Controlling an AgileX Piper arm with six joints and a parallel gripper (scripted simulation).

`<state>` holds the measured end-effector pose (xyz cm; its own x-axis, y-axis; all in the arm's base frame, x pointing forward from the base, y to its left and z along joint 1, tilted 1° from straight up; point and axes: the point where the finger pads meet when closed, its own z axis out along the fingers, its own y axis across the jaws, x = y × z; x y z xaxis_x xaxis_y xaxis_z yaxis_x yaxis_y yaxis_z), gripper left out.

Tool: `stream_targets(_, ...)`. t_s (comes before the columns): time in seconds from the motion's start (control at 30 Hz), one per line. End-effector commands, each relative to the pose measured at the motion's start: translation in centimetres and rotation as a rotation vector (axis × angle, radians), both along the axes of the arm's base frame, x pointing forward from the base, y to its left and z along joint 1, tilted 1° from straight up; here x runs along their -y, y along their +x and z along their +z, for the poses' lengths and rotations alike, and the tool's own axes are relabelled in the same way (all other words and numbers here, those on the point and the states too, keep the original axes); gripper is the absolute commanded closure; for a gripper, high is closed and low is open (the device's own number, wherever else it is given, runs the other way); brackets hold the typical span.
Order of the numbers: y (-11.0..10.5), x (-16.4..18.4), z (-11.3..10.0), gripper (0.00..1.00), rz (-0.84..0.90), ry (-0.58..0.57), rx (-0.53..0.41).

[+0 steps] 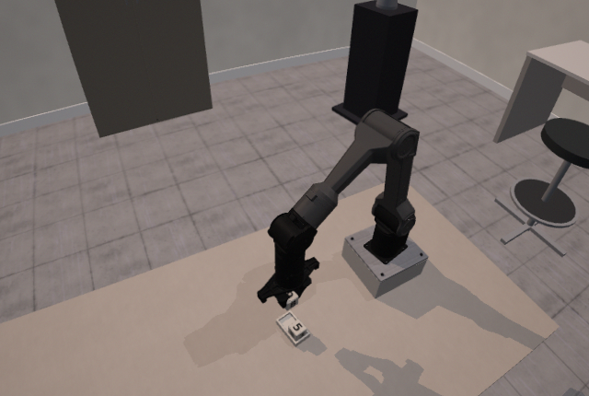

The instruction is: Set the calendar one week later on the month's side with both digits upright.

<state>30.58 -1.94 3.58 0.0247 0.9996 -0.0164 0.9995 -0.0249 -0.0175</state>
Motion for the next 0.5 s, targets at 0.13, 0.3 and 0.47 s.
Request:
stream_targets(0.13, -0.04, -0.05, 0.39, 0.62, 0.001, 0.001, -0.002)
stream_targets(0.3, -0.04, -0.05, 0.39, 0.62, 0.001, 0.001, -0.002)
stream_targets(0.47, -0.03, -0.01, 0.39, 0.62, 0.007, 0.001, -0.002)
